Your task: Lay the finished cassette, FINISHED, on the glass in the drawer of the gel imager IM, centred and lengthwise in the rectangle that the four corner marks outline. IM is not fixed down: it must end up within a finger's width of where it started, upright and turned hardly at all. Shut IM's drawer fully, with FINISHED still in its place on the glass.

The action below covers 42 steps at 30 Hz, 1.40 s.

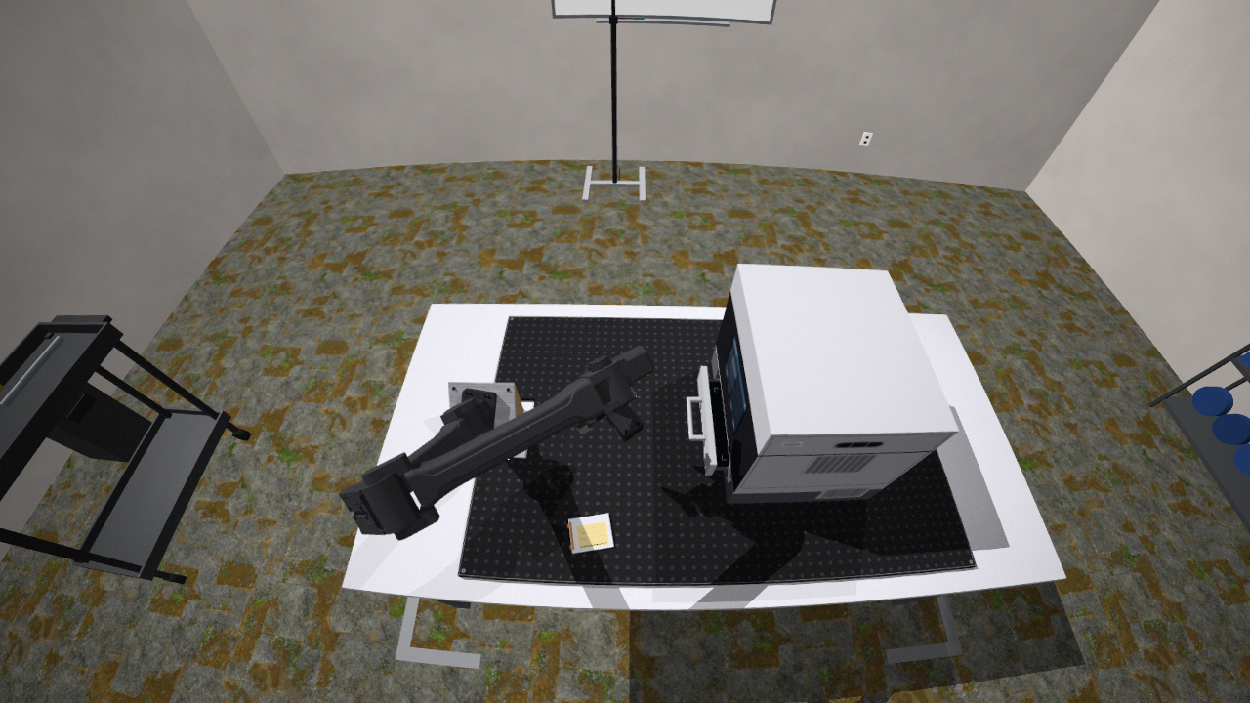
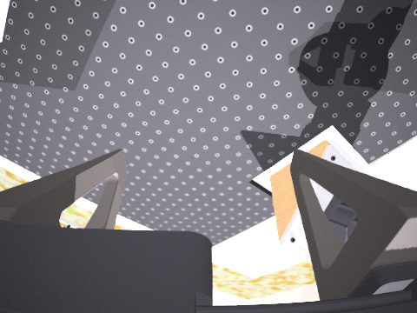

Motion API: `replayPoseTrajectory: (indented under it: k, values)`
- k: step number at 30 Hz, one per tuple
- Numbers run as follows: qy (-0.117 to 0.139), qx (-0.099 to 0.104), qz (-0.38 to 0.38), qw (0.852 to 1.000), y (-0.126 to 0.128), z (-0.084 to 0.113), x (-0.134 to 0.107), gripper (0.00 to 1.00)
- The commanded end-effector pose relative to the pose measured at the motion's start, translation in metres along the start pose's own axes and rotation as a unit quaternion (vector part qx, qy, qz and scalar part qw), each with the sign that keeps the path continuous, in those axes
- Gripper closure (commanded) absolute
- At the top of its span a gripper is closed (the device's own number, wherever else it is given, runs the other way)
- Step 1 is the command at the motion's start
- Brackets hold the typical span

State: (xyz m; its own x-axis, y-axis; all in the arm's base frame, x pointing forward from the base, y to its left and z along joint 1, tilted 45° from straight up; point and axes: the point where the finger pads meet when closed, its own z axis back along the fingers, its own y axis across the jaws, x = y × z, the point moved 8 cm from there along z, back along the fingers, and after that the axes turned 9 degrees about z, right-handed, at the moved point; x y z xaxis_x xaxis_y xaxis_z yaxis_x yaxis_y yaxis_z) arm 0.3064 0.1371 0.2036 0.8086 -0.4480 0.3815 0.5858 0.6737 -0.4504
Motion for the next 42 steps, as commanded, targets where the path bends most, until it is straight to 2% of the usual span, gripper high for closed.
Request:
replayPoseTrajectory:
  k: [1,8,16,18,21,27,29,32,33,38,39,42]
  values:
    - [-0.014,0.028,0.044,0.999,0.016,0.019,0.008,0.0]
    - [-0.029,0.008,0.158,0.987,0.036,0.016,-0.002,0.0]
    - [-0.043,-0.017,0.285,0.958,0.06,0.01,-0.017,0.0]
    - [-0.043,-0.017,0.285,0.958,0.06,0.01,-0.017,0.0]
    - [-0.047,-0.027,0.331,0.942,0.073,0.007,-0.025,0.0]
    - [-0.054,-0.048,0.421,0.904,0.082,0.004,-0.034,0.0]
    - [-0.053,-0.049,0.429,0.901,0.082,0.004,-0.034,0.0]
    - [-0.052,-0.042,0.413,0.908,0.075,0.006,-0.023,0.0]
    - [-0.043,-0.058,0.423,0.903,0.072,-0.004,-0.033,0.0]
    - [-0.043,-0.058,0.423,0.903,0.072,-0.004,-0.033,0.0]
    - [-0.046,-0.055,0.431,0.899,0.082,-0.005,-0.02,0.02]
    - [-0.048,-0.06,0.475,0.876,0.091,-0.011,-0.01,0.08]
